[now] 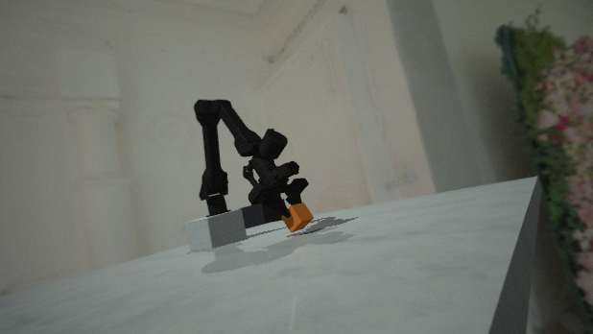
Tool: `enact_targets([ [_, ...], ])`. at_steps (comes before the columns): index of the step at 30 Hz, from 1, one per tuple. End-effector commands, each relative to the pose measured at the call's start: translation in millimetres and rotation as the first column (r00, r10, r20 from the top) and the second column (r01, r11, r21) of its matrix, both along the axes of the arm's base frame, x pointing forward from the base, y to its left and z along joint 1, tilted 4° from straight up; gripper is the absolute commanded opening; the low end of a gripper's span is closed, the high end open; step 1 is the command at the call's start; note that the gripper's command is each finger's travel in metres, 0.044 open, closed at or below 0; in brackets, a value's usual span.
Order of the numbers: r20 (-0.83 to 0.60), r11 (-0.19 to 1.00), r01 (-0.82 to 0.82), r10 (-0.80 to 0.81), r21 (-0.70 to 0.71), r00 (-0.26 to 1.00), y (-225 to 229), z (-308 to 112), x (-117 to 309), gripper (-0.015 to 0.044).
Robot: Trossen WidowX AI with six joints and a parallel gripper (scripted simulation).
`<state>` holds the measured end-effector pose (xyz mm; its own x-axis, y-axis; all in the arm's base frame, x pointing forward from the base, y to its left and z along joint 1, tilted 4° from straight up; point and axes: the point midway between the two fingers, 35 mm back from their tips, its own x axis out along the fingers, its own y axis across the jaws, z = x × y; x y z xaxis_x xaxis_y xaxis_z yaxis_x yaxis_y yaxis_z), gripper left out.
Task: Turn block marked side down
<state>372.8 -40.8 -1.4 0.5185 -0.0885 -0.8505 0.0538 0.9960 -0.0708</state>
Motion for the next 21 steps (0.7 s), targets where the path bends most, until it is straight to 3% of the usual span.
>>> enact_targets([
  [1, 0.026, 1.0, -0.007, 0.007, 0.0, 1.0, 1, 6, 3, 0.0],
  [21, 0.288, 1.0, -0.021, 0.023, -0.011, 0.957, -2, -26, 16, 0.0],
])
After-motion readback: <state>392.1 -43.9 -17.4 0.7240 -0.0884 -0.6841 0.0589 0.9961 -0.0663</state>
